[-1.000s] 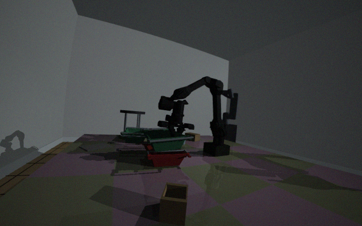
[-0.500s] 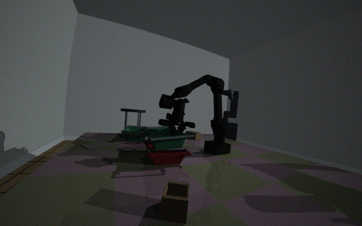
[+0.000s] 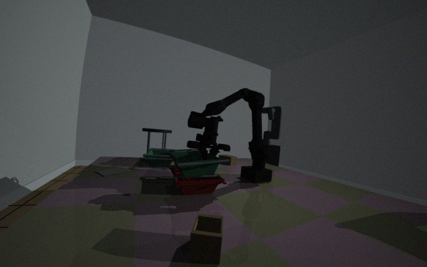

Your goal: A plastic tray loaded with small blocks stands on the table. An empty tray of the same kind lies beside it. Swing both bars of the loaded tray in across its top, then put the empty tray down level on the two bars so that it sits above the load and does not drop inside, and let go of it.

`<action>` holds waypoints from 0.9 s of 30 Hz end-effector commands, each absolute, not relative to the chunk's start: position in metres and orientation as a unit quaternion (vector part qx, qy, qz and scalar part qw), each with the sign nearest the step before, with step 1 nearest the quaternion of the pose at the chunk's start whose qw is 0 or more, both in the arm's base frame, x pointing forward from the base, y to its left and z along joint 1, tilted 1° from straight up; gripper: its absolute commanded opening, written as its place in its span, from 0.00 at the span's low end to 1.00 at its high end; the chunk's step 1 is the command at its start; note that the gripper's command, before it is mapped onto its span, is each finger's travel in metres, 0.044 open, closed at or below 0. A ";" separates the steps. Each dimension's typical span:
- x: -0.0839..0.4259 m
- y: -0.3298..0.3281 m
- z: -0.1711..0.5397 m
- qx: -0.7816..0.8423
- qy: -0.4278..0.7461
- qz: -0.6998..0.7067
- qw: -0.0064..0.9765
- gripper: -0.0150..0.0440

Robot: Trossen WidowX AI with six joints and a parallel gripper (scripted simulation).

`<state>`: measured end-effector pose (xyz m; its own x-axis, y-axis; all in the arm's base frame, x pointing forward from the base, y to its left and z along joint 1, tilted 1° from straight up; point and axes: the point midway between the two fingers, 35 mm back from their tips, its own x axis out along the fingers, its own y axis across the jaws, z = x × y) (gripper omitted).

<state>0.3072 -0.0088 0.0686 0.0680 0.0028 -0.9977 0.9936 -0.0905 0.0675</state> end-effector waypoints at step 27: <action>0.300 -0.008 0.061 0.533 0.470 -0.513 0.481 0.83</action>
<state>0.3007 -0.0083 0.0615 0.0336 0.0050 -0.9994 0.9953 -0.0916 0.0330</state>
